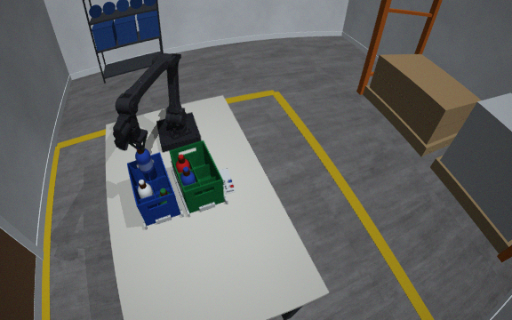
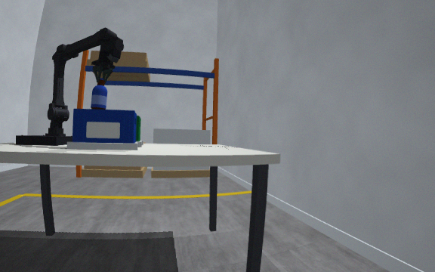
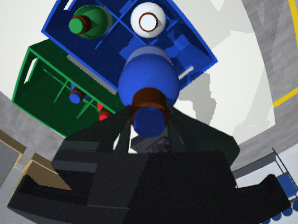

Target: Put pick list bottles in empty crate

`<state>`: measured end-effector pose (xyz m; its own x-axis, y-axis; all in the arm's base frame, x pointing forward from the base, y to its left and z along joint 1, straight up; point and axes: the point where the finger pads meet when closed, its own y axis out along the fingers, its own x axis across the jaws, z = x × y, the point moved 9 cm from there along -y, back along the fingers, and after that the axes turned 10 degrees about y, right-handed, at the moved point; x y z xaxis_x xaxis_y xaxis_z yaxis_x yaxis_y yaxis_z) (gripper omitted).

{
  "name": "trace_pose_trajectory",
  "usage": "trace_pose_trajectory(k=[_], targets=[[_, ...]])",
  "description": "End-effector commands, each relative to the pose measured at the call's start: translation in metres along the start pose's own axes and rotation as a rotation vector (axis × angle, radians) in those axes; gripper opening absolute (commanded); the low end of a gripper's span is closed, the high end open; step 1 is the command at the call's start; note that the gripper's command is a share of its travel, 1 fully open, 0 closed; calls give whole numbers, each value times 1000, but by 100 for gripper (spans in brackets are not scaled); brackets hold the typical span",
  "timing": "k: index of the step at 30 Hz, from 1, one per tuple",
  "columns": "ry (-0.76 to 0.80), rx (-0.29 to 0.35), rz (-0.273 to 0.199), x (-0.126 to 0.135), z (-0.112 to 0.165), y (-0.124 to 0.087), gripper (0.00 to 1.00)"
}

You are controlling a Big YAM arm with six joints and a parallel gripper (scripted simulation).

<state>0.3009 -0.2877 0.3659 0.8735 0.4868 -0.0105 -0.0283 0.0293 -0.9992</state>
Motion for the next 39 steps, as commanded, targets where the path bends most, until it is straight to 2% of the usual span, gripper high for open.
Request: trace_pose_trajectory(k=[1,39], targets=[[8,-111,-34,9,4,-49,0],[8,-93,-38,77,19,-44,0]])
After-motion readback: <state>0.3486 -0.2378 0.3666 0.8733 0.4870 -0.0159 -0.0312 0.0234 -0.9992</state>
